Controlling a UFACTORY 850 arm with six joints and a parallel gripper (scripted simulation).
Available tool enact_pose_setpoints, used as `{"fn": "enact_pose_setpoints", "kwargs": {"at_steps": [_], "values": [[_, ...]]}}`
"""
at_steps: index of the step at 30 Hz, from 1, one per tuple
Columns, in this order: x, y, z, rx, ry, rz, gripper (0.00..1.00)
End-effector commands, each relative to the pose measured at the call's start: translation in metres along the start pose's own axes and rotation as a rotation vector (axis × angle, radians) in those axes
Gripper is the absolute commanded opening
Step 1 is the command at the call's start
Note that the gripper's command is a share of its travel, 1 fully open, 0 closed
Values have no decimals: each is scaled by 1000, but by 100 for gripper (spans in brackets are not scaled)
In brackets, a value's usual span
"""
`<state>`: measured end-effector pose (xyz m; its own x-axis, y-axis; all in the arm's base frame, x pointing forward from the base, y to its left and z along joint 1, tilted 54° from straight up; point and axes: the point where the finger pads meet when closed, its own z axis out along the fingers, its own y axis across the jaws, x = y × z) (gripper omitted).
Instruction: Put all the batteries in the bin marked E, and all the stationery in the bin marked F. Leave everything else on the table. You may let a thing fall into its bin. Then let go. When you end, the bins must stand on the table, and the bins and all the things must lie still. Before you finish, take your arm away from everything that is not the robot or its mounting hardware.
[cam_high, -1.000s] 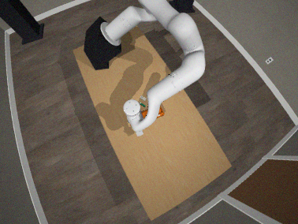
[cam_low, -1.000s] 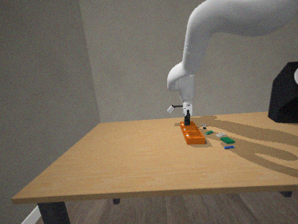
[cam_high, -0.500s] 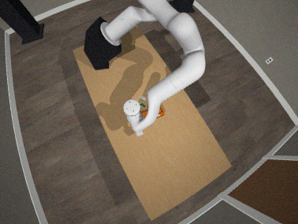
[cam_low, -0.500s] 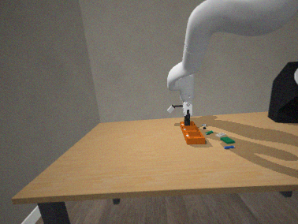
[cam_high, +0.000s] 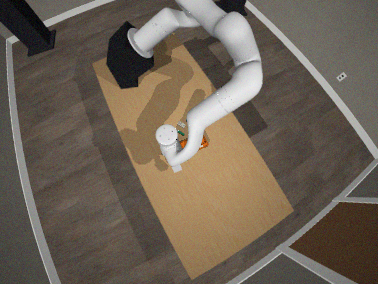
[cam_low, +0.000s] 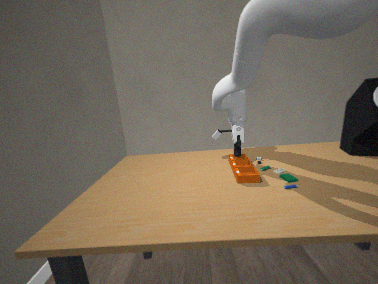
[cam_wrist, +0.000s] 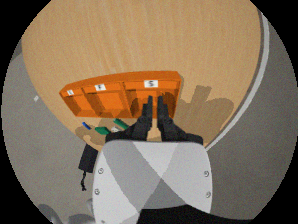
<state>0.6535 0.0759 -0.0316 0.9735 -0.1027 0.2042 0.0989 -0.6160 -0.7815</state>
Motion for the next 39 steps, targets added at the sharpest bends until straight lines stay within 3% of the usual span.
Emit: {"fn": "enact_pose_setpoints", "kwargs": {"at_steps": [1,14,33,39], "values": [[1,0,-3,0,1,0,7],[1,0,-27,0,1,0,7],[-3,-84,-27,0,1,0,7],[-3,-84,-22,0,1,0,7]]}}
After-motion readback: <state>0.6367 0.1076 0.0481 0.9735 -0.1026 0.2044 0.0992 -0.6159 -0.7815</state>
